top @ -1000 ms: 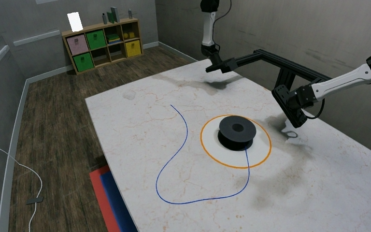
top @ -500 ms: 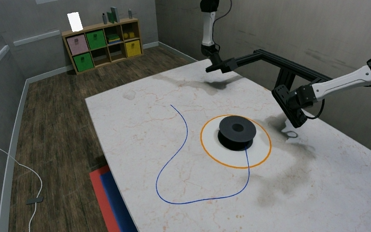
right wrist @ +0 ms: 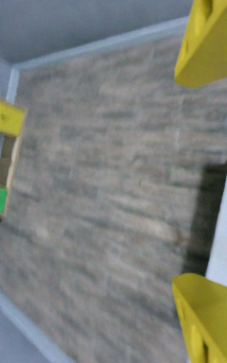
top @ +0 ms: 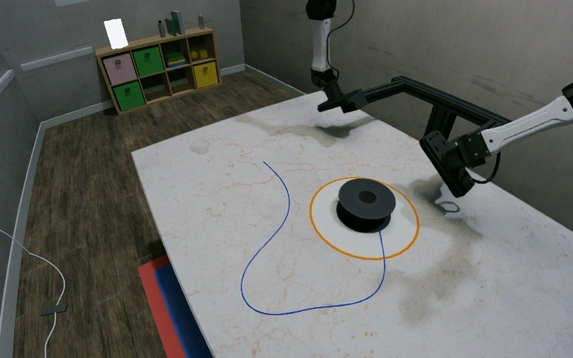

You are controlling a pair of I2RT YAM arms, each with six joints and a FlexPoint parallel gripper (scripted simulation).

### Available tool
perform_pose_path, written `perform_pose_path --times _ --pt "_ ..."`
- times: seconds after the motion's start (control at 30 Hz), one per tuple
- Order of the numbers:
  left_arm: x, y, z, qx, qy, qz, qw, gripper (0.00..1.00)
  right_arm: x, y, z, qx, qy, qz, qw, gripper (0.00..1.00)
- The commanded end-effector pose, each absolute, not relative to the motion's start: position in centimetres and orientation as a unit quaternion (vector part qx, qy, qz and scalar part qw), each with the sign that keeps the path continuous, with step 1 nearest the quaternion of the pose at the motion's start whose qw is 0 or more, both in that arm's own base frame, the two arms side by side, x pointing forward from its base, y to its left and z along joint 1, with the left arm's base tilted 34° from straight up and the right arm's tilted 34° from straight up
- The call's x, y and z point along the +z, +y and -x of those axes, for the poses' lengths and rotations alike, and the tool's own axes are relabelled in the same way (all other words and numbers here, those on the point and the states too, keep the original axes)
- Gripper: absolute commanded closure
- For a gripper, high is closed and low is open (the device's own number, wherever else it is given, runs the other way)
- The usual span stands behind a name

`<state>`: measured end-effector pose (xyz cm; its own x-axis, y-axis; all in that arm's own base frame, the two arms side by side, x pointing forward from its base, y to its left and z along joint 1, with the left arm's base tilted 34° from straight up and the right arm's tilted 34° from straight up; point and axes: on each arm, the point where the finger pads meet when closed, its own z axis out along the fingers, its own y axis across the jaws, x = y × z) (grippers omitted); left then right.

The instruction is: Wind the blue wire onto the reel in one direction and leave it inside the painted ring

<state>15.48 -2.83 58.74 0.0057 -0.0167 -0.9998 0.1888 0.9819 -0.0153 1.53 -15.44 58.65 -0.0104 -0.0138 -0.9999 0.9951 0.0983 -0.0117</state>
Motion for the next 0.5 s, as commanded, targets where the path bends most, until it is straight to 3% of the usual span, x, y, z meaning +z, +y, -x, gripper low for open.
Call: perform_pose_path --times 0.0,0.47 --pt "58.6 -1.3 -15.2 -0.03 0.706 -0.03 0.706 0.0 58.6 -15.3 -0.1 -0.498 0.502 -0.498 0.502 0.0" --pt "58.6 0.0 -15.4 0.0 0.707 0.0 0.707 0.0 58.6 -15.3 0.9 -0.515 0.484 -0.515 0.484 0.0"
